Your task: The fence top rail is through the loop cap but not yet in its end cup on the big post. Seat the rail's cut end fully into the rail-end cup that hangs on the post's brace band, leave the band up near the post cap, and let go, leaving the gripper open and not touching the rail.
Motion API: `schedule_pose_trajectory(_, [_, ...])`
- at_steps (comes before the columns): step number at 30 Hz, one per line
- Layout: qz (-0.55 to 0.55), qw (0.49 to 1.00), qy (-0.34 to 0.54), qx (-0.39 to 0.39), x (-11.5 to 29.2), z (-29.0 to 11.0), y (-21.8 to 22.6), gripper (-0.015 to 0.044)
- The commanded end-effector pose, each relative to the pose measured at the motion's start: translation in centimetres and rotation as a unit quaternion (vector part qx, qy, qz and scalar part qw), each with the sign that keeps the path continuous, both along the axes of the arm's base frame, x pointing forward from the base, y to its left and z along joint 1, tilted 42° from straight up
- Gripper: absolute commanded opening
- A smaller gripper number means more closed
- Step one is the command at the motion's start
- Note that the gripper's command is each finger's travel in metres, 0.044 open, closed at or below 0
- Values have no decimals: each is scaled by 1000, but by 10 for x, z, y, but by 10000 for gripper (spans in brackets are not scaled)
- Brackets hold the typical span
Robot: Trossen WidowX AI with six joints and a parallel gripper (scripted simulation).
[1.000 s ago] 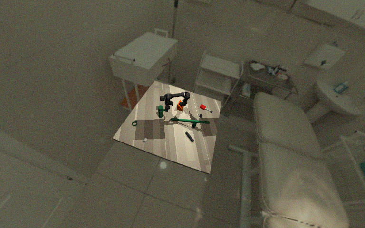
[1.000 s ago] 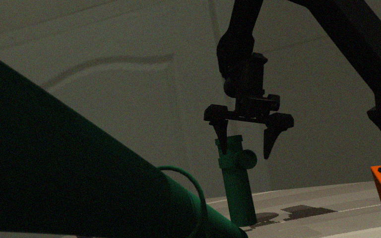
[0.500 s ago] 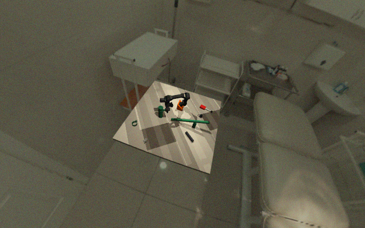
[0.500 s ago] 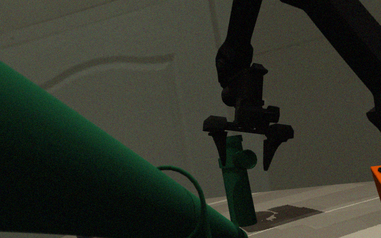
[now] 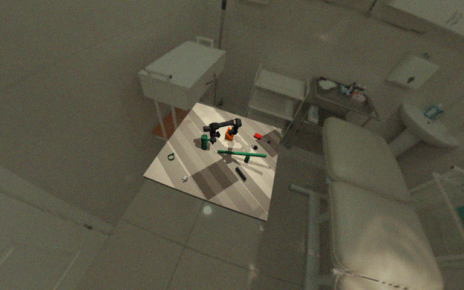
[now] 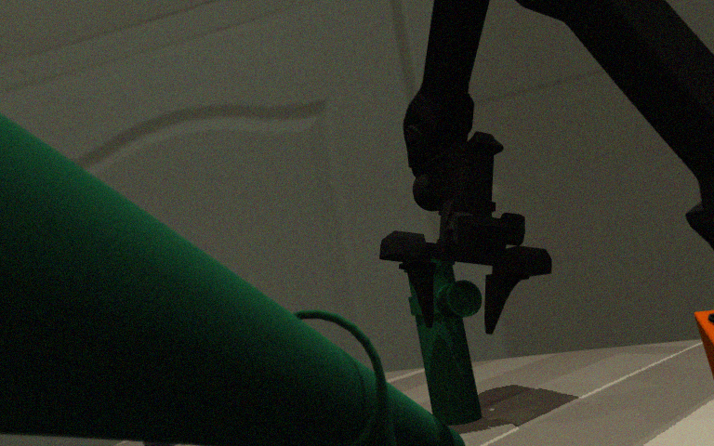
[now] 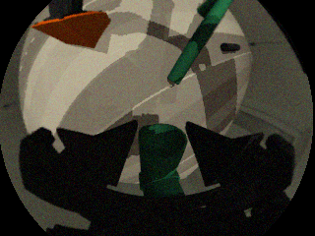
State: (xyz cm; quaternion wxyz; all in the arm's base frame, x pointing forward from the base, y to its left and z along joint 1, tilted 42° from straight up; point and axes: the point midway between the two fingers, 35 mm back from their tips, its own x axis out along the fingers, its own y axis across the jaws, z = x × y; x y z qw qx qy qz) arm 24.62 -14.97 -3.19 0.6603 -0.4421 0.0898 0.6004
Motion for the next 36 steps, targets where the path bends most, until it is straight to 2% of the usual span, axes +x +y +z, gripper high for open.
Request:
schedule_pose_trajectory(1, [-2, 1000, -1, 0, 1, 0, 0, 230])
schedule_pose_trajectory(6, [-2, 1000, -1, 0, 1, 0, 0, 99])
schedule_pose_trajectory(9, [-2, 1000, -1, 0, 1, 0, 0, 79])
schedule_pose_trajectory(12, [-8, 1000, 5, 0, 2, 0, 1, 0])
schedule_pose_trajectory(36, [-66, 996, 55, 3, 16, 4, 4, 0])
